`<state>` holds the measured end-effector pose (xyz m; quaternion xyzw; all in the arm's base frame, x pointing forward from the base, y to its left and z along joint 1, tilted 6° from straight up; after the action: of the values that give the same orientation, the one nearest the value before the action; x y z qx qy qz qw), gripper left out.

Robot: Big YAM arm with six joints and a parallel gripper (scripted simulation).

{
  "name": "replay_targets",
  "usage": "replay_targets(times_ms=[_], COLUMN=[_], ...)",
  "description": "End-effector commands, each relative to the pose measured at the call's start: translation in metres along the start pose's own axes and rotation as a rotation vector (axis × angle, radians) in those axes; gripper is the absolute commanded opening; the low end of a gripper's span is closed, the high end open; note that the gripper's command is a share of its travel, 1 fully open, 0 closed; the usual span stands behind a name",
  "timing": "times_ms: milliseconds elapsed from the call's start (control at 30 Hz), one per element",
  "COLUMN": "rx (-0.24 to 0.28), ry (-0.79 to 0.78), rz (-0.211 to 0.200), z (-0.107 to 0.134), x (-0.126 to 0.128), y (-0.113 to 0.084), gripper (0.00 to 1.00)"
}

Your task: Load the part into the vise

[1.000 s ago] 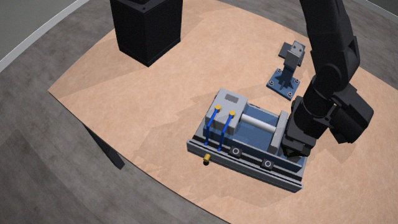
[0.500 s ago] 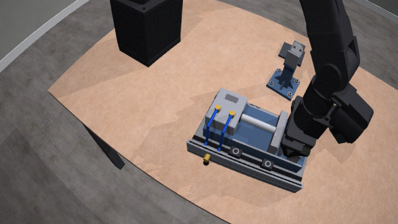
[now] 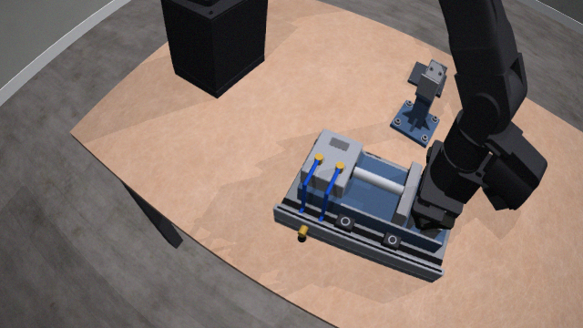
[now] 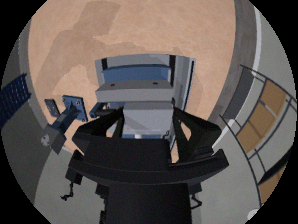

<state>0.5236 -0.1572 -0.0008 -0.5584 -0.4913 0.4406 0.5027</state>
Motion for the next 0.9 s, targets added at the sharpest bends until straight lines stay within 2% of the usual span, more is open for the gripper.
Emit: replay_targets(times_ms=[0,67,433,700,767,867], rx=[-0.022,-0.033,-0.027,-0.042,-0.042,-0.057], ry=[-0.001,-0.001,0.0,-0.001,-0.001,-0.001], rz=[0.002,0.004,0.003,0.006,0.006,0.009], z=[-0.01,-0.011,-0.008,-0.013,-0.013,-0.019], x=[0.004,0.004,0.004,0.001,0.001,-0.001], y=[-0.01,-0.021,-0.035,-0.064,-0.064,-0.078], gripper=[0.74,0.74,0.74,0.74,0.74,0.74])
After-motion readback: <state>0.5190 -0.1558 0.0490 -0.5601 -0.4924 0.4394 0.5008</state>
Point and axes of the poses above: the point where the finger pads meet when closed, its own y axis out along the fingers, its own x axis across the jaws, z = x × y, the point moved 8 cm from there along -y, back along the fingers, and after that the axes turned 13 degrees about y, right-handed, at the moved point
